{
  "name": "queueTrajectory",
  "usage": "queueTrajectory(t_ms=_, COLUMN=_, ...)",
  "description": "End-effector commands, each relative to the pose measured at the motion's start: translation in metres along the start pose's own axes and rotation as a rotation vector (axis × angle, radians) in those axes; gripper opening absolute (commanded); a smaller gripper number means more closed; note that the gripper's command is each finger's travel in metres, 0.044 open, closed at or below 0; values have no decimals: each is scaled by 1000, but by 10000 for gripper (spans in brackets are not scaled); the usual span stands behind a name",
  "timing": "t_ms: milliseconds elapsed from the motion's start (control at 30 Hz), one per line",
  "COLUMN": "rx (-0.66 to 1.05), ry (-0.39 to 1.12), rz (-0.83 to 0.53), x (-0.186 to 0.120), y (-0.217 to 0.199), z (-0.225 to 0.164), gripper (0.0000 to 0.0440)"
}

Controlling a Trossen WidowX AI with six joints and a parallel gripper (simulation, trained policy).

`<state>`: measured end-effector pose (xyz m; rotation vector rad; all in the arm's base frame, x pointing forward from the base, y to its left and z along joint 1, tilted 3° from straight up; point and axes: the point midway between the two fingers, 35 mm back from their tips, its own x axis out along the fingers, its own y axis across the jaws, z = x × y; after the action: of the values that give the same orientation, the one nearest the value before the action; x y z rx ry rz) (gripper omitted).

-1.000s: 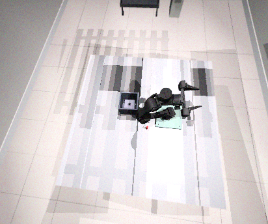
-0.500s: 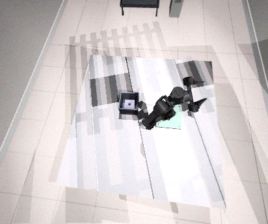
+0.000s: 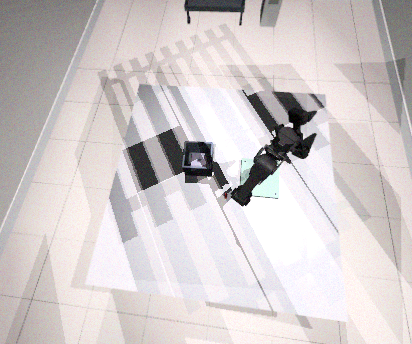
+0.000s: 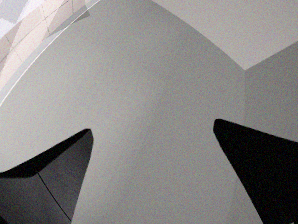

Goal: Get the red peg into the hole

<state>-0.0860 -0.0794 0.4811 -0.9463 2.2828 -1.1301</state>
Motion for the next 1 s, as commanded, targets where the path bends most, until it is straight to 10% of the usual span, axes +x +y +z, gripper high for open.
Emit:
queueTrajectory(t_ms=0, rx=78, ry=-53, rz=-34, x=5, y=-9, z=5, gripper=440)
queueTrajectory(t_ms=967, rx=786, ry=-731, rz=-50, x=11, y=-78, z=103, gripper=440)
